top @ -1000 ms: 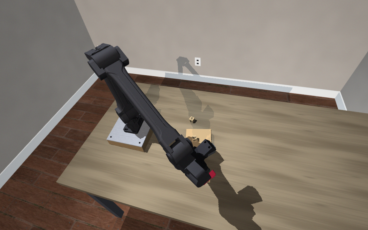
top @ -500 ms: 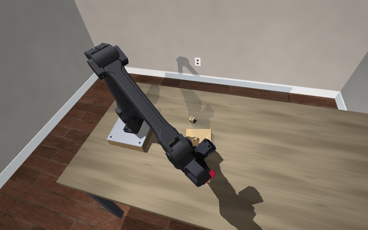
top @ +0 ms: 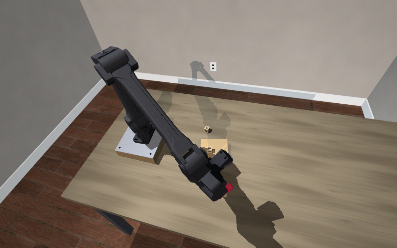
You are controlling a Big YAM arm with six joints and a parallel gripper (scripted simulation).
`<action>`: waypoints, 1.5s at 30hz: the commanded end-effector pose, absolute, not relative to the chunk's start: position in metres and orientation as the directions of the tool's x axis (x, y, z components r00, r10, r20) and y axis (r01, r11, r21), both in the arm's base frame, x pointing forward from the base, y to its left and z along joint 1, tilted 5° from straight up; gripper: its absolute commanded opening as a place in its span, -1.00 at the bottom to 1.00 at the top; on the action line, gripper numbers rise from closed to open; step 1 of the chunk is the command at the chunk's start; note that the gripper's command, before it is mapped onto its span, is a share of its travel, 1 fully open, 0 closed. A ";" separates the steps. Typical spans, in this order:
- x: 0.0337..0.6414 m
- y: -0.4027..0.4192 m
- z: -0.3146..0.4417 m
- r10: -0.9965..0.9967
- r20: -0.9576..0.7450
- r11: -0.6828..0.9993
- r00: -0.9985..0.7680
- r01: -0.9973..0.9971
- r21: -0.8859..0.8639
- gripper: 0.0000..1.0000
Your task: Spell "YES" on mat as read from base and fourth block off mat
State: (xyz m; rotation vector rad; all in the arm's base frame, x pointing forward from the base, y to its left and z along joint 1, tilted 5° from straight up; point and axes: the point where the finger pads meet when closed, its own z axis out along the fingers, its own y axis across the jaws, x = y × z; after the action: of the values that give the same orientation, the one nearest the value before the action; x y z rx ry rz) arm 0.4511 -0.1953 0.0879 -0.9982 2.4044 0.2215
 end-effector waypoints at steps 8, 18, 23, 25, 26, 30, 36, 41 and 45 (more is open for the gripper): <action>0.463 -0.202 0.102 -0.617 -0.533 0.717 -0.579 -0.693 -0.077 1.00; 0.472 -0.200 0.105 -0.683 -0.495 0.664 -0.538 -0.740 -0.112 1.00; 0.476 -0.196 0.104 -0.898 -0.252 0.405 -0.360 -0.901 -0.158 1.00; 0.476 -0.196 0.104 -0.907 -0.244 0.388 -0.345 -0.907 -0.161 1.00; 0.476 -0.196 0.104 -0.907 -0.244 0.388 -0.345 -0.907 -0.161 1.00; 0.477 -0.195 0.108 -0.983 -0.081 0.173 -0.164 -0.977 -0.125 1.00; 0.478 -0.193 0.117 -0.996 0.069 -0.064 0.062 -0.997 -0.031 1.00; 0.473 -0.204 0.119 -0.991 0.096 -0.092 0.091 -0.996 -0.004 1.00; 0.473 -0.204 0.119 -0.991 0.095 -0.092 0.092 -0.996 -0.004 1.00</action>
State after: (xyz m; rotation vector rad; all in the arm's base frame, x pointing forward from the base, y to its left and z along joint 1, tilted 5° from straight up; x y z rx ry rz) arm 0.4566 -0.1916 0.1019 -2.3459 2.1969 -0.0694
